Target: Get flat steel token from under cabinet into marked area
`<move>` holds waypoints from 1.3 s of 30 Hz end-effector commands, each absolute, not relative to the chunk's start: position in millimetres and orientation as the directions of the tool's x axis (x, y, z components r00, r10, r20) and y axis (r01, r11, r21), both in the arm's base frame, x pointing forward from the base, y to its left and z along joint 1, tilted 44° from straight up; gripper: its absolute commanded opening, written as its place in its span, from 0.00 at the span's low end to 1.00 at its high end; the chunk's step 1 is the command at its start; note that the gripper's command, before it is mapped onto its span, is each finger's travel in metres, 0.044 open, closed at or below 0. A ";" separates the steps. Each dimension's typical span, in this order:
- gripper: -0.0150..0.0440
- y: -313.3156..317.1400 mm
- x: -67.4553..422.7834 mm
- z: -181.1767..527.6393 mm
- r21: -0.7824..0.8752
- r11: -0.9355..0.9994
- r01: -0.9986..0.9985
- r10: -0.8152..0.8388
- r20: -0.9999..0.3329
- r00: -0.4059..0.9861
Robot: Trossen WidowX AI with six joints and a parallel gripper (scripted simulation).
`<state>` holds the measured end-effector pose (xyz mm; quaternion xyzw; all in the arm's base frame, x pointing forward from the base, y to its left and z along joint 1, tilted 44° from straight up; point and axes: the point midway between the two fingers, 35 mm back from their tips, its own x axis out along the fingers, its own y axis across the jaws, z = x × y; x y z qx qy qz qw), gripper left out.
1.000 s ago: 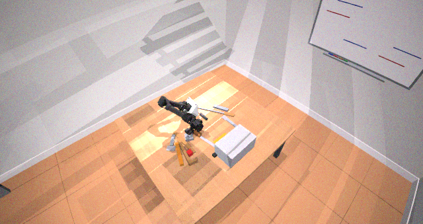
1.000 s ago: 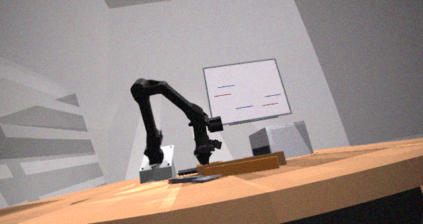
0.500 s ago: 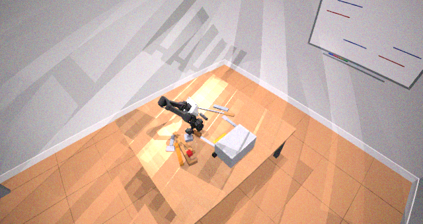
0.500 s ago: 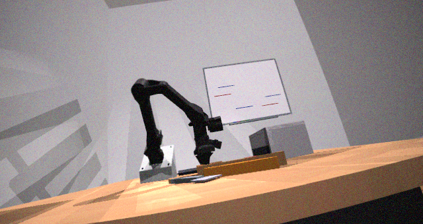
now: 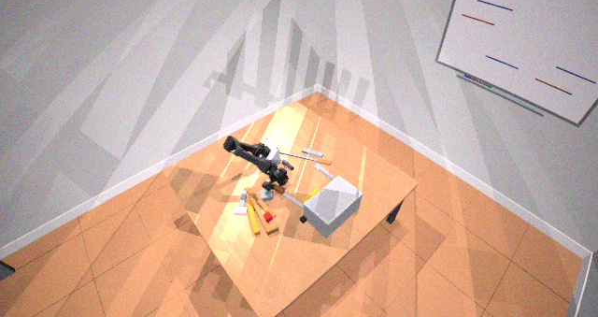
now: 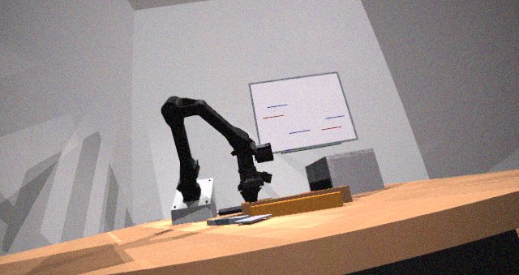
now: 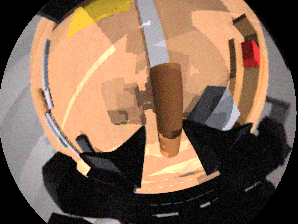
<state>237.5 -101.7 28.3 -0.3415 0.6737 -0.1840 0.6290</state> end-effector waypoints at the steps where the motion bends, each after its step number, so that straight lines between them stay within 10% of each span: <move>1: 0.71 -109.1 232.5 29.5 -0.685 0.696 -0.217 -0.699 -0.715 0.015; 14: 0.71 -109.3 232.4 29.6 -0.685 0.696 -0.216 -0.699 -0.715 0.015; 39: 0.36 -105.0 235.8 29.6 -0.680 0.700 -0.221 -0.692 -0.721 0.028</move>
